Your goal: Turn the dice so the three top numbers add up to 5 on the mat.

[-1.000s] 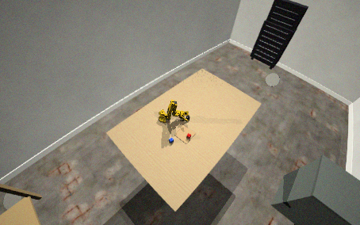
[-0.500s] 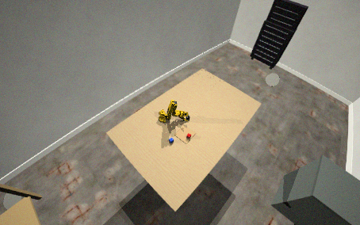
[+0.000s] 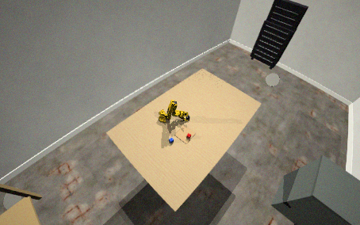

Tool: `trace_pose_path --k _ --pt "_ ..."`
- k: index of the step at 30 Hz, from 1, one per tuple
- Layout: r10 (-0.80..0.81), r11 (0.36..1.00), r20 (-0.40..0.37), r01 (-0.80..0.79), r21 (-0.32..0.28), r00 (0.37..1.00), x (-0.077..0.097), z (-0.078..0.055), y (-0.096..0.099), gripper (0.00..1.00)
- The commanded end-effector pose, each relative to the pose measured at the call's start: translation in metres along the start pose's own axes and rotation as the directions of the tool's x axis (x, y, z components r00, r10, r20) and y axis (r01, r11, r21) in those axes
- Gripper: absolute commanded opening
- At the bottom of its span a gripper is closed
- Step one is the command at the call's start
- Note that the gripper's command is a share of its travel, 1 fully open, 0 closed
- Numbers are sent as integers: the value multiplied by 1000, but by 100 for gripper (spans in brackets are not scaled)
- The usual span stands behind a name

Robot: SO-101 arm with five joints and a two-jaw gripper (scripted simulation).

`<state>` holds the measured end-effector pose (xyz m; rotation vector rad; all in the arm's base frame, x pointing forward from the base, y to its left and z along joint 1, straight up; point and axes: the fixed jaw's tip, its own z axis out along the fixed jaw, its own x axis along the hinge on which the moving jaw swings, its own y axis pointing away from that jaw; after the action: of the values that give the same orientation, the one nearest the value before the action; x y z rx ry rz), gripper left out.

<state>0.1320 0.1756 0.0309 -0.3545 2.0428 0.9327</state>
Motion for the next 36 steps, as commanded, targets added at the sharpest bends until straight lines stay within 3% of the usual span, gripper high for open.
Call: trace_pose_path --k 1,22,36 --pt "275 961 10 -274 -34 961 -6 -14 6 36" --pt "275 961 8 -275 -31 961 -5 -8 5 36" --pt "379 925 -42 -378 33 924 10 18 -2 36"
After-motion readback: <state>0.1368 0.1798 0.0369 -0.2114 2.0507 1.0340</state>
